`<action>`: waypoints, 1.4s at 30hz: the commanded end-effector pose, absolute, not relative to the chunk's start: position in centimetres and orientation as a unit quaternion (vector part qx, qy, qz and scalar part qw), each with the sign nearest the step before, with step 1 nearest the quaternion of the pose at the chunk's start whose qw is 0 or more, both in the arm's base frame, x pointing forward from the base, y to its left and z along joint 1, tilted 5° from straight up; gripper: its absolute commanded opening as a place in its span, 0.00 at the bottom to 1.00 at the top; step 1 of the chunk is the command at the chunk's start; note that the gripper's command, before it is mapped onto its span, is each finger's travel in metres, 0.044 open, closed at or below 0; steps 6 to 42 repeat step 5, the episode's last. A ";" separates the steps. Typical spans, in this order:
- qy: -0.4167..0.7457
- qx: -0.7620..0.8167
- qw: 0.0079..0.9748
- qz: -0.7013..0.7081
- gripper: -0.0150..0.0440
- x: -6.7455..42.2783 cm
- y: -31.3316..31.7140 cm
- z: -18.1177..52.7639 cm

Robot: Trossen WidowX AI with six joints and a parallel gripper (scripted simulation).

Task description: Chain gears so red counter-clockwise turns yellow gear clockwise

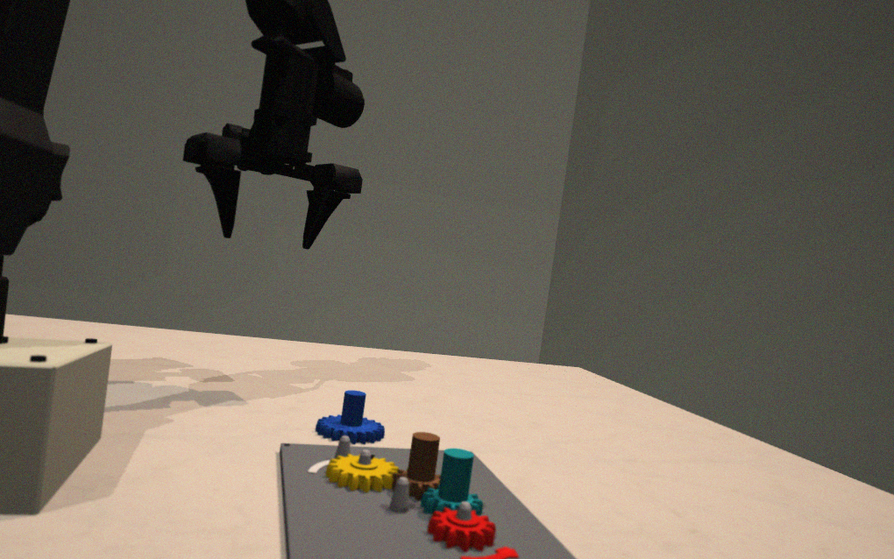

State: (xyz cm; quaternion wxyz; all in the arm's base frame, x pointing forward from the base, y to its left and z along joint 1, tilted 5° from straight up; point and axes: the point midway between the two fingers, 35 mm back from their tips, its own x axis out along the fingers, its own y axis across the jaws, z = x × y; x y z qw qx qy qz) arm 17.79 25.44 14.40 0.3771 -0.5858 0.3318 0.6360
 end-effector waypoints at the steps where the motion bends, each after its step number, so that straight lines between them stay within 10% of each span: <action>1: 0.333 -0.584 0.379 0.636 1.00 17.8 25.4 14.5; 42: 0.333 -0.584 0.379 0.636 1.00 17.8 25.4 14.5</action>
